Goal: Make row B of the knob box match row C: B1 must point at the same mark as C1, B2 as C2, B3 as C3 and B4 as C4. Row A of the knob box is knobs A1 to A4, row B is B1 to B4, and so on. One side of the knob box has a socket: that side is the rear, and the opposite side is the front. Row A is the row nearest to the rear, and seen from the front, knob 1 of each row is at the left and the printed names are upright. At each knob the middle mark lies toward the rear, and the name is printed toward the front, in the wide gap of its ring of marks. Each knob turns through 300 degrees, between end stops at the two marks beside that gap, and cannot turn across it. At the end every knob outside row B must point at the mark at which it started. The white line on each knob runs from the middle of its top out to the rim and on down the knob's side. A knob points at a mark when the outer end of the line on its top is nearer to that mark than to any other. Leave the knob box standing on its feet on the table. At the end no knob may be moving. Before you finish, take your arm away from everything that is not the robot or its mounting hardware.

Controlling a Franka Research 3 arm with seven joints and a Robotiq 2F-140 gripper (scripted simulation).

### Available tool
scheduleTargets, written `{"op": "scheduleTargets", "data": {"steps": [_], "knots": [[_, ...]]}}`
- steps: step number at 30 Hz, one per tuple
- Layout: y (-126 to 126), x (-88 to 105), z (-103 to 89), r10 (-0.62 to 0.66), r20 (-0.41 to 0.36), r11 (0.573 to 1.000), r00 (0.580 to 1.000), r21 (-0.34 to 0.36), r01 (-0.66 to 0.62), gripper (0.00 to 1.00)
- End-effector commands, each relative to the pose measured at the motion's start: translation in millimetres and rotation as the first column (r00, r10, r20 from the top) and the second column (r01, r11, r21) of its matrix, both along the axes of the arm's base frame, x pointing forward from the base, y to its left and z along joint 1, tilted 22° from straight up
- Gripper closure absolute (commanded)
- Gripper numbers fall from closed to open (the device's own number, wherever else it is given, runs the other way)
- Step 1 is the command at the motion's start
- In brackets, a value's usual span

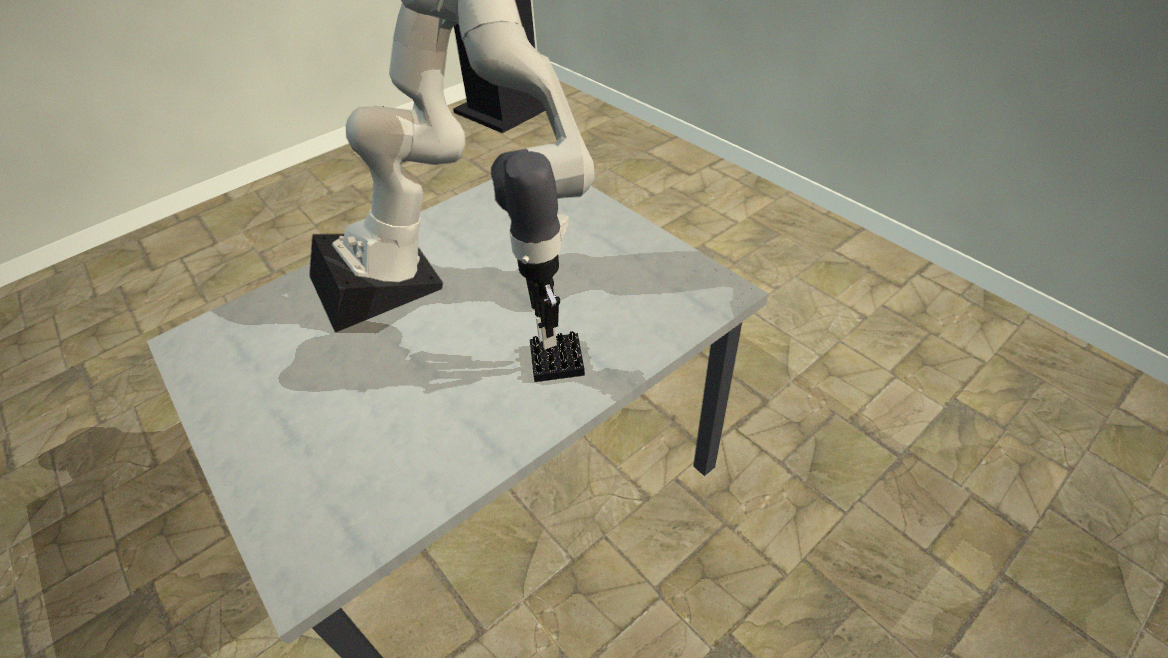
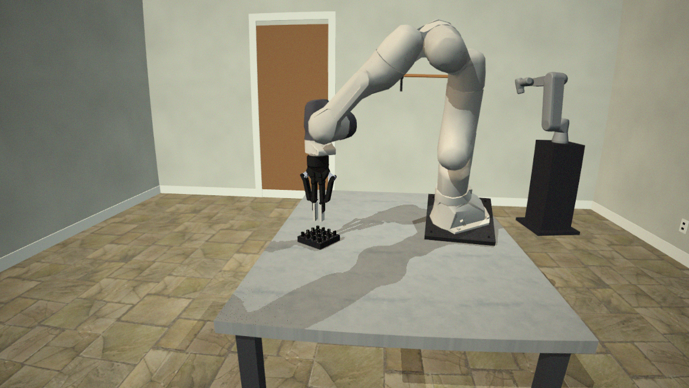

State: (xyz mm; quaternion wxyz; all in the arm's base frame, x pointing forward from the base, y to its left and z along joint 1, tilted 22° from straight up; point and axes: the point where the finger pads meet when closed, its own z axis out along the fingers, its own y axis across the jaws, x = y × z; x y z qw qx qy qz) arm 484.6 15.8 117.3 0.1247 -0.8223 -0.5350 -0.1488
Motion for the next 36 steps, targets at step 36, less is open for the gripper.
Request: {"op": "scheduleTargets", "data": {"steps": [36], "knots": [[12, 5.2, -26.9, -0.003, 0.006, 1.0, 1.0, -0.002, 0.003, 0.88]]}}
